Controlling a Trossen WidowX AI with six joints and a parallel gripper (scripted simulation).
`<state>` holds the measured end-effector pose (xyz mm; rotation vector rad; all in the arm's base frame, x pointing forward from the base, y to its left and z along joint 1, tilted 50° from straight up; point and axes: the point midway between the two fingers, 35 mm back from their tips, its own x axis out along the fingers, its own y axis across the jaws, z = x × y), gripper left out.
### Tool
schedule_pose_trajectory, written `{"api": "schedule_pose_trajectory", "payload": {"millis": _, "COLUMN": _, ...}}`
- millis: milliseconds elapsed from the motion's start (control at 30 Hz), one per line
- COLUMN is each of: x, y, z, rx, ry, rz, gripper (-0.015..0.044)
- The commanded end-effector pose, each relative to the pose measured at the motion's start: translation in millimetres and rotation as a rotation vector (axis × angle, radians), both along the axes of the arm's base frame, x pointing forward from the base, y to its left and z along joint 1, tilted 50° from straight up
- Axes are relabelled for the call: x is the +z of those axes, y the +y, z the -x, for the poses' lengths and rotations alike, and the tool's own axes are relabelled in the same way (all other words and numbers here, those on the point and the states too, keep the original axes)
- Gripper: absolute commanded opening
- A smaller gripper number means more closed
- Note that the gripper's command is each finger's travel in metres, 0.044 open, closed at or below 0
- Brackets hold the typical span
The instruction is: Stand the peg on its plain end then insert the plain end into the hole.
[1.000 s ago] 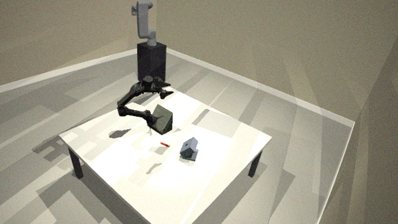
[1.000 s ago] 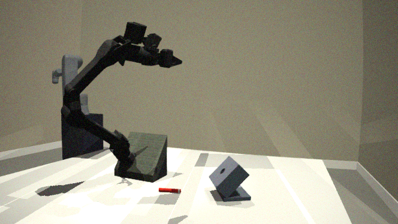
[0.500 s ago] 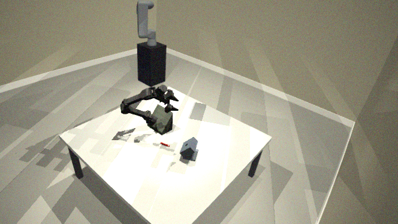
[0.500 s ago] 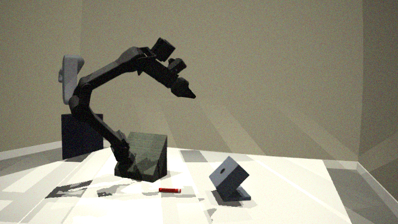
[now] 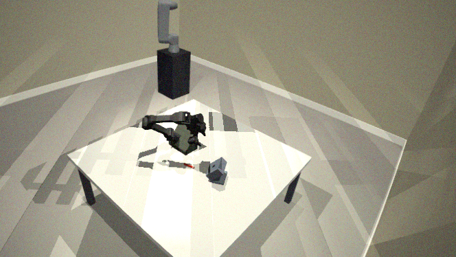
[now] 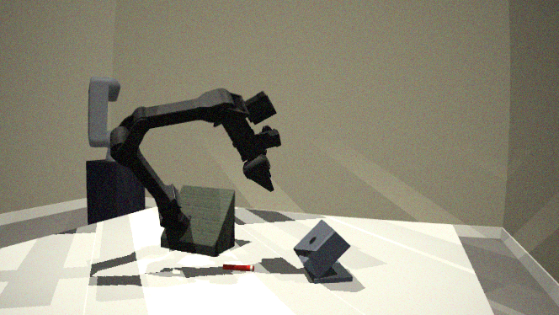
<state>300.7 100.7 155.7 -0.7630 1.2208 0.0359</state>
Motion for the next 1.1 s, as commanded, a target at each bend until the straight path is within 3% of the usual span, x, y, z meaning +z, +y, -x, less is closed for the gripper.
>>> {"api": "schedule_pose_trajectory", "payload": {"millis": 0, "x": -16.7, "y": -28.7, "z": 0.6, "rx": -0.097, "ry": 0.041, "rz": 0.085, "gripper": 0.0440}}
{"api": "schedule_pose_trajectory", "payload": {"millis": 467, "x": -53.7, "y": -126.8, "z": 20.1, "rx": -0.375, "ry": 0.189, "rz": 0.396, "gripper": 0.0440}}
{"api": "schedule_pose_trajectory", "payload": {"millis": 1067, "x": -67.7, "y": -144.5, "z": 19.7, "rx": -0.383, "ry": 0.197, "rz": 0.407, "gripper": 0.0440}}
